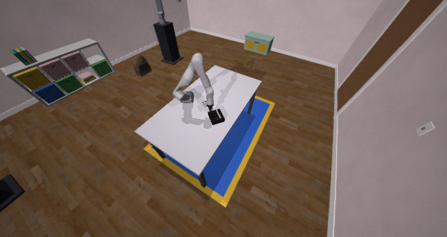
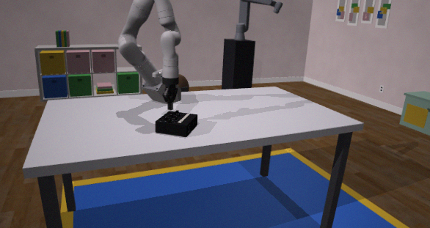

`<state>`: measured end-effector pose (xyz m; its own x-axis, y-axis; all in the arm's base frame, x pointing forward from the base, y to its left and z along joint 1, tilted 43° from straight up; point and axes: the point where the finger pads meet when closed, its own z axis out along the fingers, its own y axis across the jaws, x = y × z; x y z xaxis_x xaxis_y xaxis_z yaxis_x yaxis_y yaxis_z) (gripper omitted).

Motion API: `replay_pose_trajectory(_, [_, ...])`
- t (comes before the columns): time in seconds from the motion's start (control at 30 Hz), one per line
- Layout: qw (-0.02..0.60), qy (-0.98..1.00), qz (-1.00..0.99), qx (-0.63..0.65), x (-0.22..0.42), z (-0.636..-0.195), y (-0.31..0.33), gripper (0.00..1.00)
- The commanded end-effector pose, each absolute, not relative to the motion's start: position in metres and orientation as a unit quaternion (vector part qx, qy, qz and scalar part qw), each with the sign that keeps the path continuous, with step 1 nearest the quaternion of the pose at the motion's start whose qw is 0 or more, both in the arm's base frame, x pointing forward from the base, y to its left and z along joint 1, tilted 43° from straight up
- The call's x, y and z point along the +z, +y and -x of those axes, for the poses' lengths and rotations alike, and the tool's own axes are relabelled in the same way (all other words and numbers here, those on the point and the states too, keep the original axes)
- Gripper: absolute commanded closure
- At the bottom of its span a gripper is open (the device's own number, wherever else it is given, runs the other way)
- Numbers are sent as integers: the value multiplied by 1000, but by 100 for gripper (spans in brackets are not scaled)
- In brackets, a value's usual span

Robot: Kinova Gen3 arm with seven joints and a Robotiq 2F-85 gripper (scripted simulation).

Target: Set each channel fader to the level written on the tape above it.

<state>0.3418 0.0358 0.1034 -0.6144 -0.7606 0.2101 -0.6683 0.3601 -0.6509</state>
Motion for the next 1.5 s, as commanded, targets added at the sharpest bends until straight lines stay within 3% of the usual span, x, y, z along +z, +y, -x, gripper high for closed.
replay_pose_trajectory(0.0, [61,818,442,-362,102,-342,37,100])
replay_pose_trajectory(1.47, [61,818,442,-362,93,-347,30,100])
